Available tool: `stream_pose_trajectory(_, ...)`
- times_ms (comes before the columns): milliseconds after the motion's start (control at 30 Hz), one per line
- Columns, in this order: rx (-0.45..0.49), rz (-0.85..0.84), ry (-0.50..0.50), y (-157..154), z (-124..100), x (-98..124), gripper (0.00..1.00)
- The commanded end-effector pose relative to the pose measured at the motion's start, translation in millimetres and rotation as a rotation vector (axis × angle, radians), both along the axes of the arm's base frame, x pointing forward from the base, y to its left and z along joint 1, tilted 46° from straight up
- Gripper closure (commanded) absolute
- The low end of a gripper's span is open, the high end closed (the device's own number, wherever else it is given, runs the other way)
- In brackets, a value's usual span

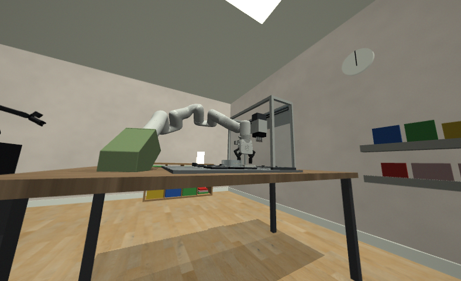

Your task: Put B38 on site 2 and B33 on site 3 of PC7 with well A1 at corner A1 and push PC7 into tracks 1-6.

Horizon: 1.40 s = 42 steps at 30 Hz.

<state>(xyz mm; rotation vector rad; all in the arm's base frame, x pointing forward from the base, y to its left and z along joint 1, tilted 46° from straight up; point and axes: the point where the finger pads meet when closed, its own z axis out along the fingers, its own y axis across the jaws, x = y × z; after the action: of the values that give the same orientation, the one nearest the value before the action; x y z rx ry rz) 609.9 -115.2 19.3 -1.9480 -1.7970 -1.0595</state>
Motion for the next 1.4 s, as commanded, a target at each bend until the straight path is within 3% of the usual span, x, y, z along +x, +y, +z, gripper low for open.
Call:
stream_pose_trajectory(0,-0.002,-0.002,-0.003,-0.4,0.1,1.5,0.00)
stream_pose_trajectory(1267,-0.002,-0.002,-0.003,7.4,-8.1,5.4,0.00)
stream_pose_trajectory(1300,-0.002,-0.002,-0.003,7.0,-7.7,5.2,1.00)
stream_pose_trajectory(1367,-0.002,-0.002,-0.003,7.0,-7.7,5.2,1.00)
